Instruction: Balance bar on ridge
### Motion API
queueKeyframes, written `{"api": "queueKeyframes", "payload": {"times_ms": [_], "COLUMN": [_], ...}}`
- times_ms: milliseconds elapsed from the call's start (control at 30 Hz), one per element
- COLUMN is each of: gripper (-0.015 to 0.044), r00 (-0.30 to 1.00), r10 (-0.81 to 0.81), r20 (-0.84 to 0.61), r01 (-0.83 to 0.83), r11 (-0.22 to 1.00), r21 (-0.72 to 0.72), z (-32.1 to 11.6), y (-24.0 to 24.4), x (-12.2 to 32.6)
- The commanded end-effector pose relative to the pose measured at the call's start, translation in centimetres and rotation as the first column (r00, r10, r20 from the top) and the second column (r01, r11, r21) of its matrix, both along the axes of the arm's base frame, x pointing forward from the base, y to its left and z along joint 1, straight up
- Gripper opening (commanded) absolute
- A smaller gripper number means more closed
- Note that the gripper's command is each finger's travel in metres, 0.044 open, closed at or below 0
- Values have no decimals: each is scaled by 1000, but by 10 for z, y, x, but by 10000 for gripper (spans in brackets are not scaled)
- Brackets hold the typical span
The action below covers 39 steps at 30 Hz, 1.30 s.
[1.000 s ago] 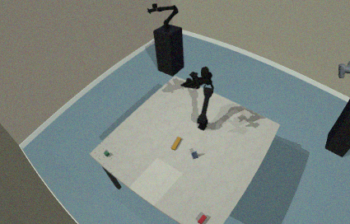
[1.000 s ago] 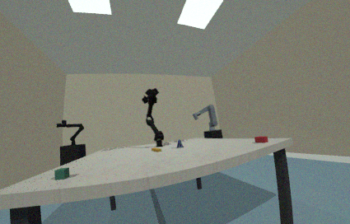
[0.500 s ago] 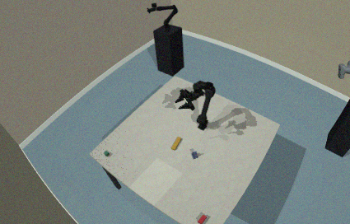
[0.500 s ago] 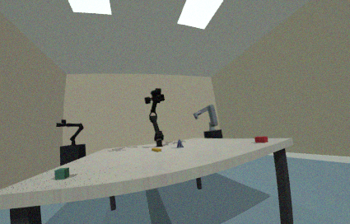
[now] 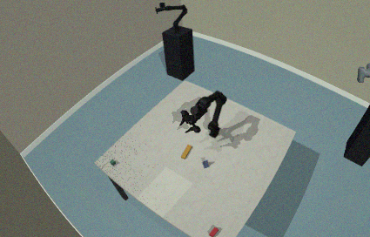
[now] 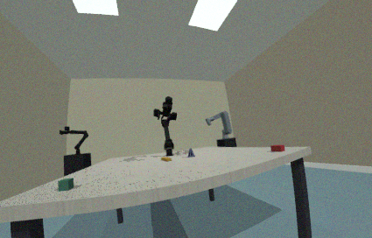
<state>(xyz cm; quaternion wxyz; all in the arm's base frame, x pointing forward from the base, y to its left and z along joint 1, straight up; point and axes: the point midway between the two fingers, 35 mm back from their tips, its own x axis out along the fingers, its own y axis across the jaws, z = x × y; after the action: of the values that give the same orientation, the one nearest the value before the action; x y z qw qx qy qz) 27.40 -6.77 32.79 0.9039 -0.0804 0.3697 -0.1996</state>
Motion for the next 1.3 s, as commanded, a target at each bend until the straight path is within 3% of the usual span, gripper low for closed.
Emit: {"api": "queueKeyframes", "payload": {"times_ms": [0, 333, 633, 867, 1267], "gripper": [315, 315, 315, 315, 315], "r00": [993, 899, 754, 644, 641], "r10": [37, 169, 314, 429, 432], "r20": [-114, -404, -577, -633, -634], "r01": [-37, -141, -193, -198, -197], "r11": [999, 985, 945, 893, 892], "r21": [8, 99, 262, 404, 408], "z": [-28, -105, -170, -209, -250], "y": [-3, -13, -17, -17, -17], "x": [6, 11, -1, -16, -15]}}
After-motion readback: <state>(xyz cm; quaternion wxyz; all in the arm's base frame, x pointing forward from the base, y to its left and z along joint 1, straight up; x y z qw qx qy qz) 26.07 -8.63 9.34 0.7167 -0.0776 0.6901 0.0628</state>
